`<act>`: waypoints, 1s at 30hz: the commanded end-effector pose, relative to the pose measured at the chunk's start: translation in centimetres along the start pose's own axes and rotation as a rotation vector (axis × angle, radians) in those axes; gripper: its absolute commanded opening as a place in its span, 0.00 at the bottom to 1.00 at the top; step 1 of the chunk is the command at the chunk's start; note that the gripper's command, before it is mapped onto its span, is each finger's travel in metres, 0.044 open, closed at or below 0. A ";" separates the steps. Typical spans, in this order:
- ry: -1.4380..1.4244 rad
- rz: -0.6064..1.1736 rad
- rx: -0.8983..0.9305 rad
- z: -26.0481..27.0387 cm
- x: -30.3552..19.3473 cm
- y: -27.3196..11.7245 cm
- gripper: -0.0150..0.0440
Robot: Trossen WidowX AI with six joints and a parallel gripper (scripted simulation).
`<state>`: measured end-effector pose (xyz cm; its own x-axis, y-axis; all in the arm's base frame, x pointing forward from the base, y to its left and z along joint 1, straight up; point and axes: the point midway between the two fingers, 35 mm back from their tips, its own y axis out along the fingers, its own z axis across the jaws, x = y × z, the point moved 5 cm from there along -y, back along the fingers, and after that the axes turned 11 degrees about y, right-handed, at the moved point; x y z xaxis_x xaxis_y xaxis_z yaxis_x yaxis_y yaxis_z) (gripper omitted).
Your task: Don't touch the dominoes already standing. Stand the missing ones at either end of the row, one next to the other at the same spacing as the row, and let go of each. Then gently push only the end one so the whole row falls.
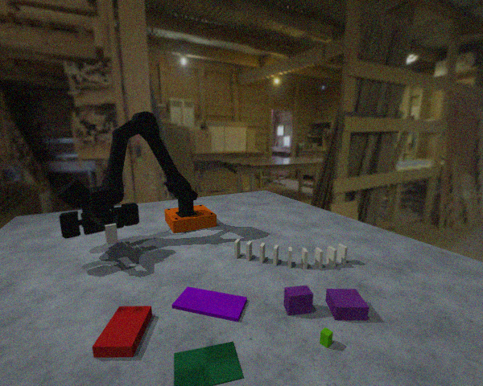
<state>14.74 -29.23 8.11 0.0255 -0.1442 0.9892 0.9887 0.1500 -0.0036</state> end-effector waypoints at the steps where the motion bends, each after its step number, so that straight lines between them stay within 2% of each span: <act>1: 0.018 0.002 -0.004 -0.2 -1.5 0.1 0.44; 22: 0.021 0.000 -0.005 0.2 -7.1 0.2 0.44; 30: 0.021 -0.001 -0.005 0.2 -7.3 0.2 0.44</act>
<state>14.74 -28.02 1.25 0.0257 -0.1521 0.9880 0.9887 0.1496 -0.0027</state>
